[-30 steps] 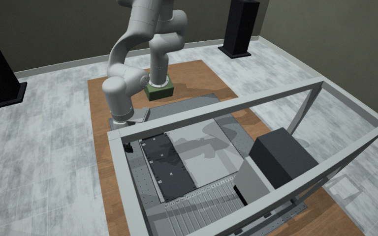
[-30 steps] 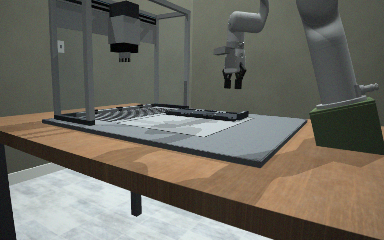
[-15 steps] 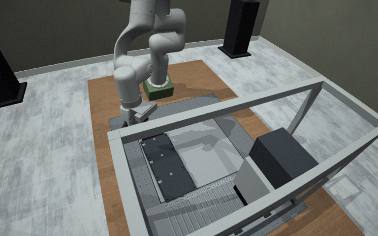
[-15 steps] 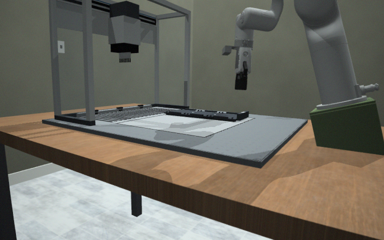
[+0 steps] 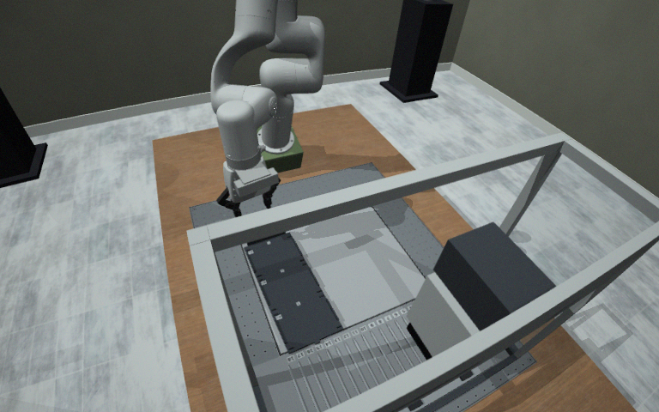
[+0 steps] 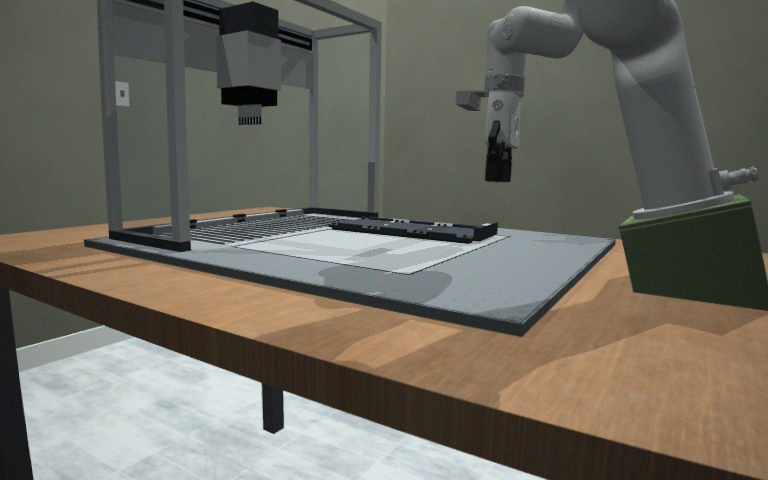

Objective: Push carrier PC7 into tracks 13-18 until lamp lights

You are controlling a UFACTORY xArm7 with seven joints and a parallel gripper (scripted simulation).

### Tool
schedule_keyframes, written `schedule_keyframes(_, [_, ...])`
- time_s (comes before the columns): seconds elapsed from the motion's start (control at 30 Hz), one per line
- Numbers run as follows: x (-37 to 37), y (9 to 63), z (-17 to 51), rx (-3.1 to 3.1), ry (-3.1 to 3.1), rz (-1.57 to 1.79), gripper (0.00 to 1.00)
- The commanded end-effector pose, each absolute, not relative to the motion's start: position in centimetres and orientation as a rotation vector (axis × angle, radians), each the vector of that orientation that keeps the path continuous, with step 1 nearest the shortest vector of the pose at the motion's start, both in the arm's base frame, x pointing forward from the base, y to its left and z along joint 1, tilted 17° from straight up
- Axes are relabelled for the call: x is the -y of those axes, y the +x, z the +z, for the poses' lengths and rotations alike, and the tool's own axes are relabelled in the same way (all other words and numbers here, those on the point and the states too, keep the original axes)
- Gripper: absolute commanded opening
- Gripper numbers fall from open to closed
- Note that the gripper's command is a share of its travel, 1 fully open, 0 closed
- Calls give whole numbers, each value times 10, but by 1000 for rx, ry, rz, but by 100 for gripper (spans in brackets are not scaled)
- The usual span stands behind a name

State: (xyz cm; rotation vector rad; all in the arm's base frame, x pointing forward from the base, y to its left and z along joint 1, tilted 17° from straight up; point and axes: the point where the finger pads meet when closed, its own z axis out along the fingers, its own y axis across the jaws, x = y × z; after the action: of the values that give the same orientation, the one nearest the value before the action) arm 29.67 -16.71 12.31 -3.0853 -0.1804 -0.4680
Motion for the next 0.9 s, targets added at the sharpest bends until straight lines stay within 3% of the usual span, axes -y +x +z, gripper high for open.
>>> schedule_keyframes(0.0, [152,279,122,-26,-3112,-462,82])
schedule_keyframes(0.87, [140,266,115,-26,-3112,-462,82])
